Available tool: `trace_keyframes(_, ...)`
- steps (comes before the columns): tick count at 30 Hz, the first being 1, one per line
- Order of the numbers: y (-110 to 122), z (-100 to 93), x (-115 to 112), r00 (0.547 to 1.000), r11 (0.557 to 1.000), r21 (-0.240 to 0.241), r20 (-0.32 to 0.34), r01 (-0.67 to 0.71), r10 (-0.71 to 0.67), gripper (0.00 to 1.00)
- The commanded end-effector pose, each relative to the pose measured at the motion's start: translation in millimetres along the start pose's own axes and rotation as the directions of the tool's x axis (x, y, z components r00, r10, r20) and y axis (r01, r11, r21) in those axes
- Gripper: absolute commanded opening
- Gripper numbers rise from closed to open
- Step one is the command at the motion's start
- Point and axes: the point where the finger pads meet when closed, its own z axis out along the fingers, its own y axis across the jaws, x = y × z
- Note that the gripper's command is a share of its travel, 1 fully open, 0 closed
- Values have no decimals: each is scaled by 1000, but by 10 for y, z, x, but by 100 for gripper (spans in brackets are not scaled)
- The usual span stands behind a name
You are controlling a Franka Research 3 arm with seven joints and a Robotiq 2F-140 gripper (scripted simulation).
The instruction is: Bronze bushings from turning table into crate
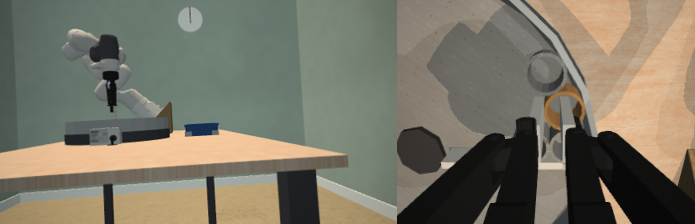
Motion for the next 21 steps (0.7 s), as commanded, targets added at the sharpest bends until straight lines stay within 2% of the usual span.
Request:
trace_keyframes(1,-9,5,-1,1000,1000,4,-2,-2,2,10)
trace_keyframes(21,-27,-1,-23,1000,1000,4,-2,-2,2,10)
